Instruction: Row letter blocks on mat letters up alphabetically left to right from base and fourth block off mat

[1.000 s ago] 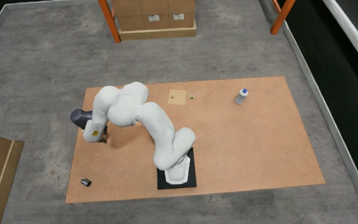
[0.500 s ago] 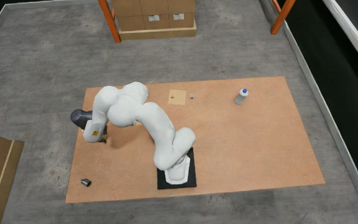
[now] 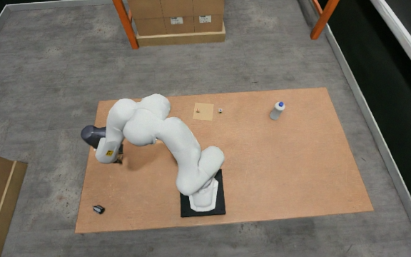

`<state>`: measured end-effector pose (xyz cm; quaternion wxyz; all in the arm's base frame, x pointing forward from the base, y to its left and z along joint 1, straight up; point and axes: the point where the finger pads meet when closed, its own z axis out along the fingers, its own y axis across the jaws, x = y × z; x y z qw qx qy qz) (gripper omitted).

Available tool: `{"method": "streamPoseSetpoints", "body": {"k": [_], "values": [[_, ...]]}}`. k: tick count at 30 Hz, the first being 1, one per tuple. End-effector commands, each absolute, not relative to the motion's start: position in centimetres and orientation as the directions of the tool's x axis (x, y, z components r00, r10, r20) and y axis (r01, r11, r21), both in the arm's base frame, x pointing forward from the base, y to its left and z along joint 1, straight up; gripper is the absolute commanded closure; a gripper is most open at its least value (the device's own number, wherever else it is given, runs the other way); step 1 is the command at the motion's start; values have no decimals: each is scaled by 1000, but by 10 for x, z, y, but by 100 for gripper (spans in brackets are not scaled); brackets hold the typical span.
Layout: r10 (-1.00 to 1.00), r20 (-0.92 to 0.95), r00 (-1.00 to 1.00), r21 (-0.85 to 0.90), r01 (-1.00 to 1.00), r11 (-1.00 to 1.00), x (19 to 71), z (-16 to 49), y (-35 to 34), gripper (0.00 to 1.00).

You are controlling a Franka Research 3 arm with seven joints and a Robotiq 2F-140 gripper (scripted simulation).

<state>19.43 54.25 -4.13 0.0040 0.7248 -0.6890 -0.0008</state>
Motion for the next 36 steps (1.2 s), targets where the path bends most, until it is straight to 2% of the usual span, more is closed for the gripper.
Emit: {"method": "streamPoseSetpoints", "body": {"k": [1,4,5,21,22,36], "values": [[-999,1,45,5,-999,-45,195,-41,544,57],[-999,1,45,5,-999,-45,195,-41,544,57],[-999,1,45,5,-999,-45,195,-41,544,68],[-999,1,45,5,-999,-45,195,-41,544,68],[-999,1,45,5,-999,-45,195,-41,544,78],[-999,1,45,5,-999,-45,195,-41,544,78]]}}
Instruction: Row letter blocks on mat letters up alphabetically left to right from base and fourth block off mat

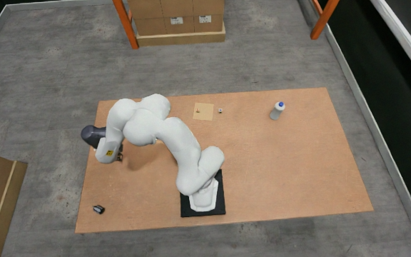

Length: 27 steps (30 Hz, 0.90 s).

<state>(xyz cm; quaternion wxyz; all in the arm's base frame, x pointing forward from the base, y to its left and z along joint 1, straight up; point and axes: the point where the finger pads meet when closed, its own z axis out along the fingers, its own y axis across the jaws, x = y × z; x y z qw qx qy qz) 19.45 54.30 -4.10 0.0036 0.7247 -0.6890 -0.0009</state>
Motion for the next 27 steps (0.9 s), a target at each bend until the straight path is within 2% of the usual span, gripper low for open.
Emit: {"method": "streamPoseSetpoints", "body": {"k": [1,21,27], "values": [[-999,1,45,5,-999,-45,195,-41,544,78],[-999,1,45,5,-999,-45,195,-40,544,78],[-999,1,45,5,-999,-45,195,-19,544,78]]}}
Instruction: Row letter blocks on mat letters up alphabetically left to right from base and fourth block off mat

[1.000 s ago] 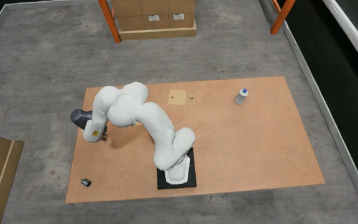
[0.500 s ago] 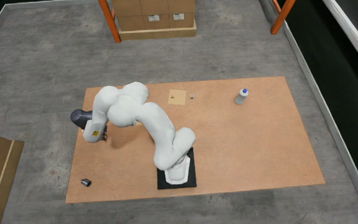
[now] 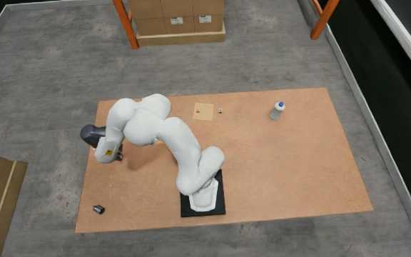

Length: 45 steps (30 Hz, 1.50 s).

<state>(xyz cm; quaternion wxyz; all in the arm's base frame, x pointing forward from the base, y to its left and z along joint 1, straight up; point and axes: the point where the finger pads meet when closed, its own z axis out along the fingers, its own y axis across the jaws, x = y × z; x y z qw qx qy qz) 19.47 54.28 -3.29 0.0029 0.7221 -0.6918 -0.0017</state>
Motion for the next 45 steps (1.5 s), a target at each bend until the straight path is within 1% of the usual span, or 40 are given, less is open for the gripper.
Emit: {"method": "streamPoseSetpoints", "body": {"k": [1,7,9,14,28,31,35,43,45], "values": [[-999,1,45,5,-999,-45,195,-13,544,78],[-999,1,45,5,-999,-45,195,32,544,78],[-999,1,45,5,-999,-45,195,32,544,78],[-999,1,45,5,-999,-45,196,56,544,78],[-999,0,47,5,-999,-47,196,59,544,78],[-997,-3,80,0,-997,-80,203,65,543,78],[-981,-12,195,-19,-981,-195,228,84,536,78],[-970,-14,242,-27,-970,-242,239,92,533,78],[-959,-15,282,-34,-959,-281,247,98,530,78]]}}
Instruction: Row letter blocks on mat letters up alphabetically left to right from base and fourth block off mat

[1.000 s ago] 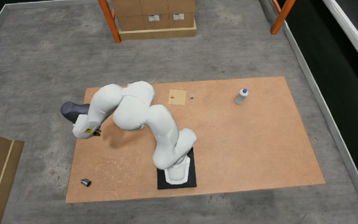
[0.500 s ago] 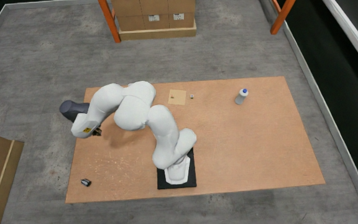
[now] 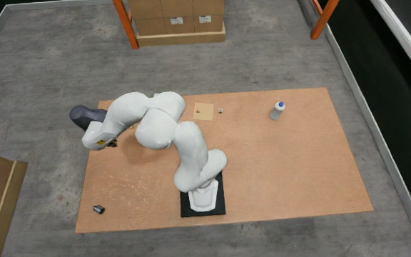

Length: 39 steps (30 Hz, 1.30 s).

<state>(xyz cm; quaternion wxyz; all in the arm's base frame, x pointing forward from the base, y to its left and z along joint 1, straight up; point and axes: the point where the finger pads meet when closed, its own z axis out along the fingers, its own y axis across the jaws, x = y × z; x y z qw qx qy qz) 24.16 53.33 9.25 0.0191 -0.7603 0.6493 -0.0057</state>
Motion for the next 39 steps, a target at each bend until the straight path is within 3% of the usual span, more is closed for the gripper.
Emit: {"method": "streamPoseSetpoints", "body": {"k": [1,39], "values": [[-956,-15,292,-36,-956,-292,250,100,529,78],[-783,8,622,-91,-779,-620,330,152,487,78]]}}
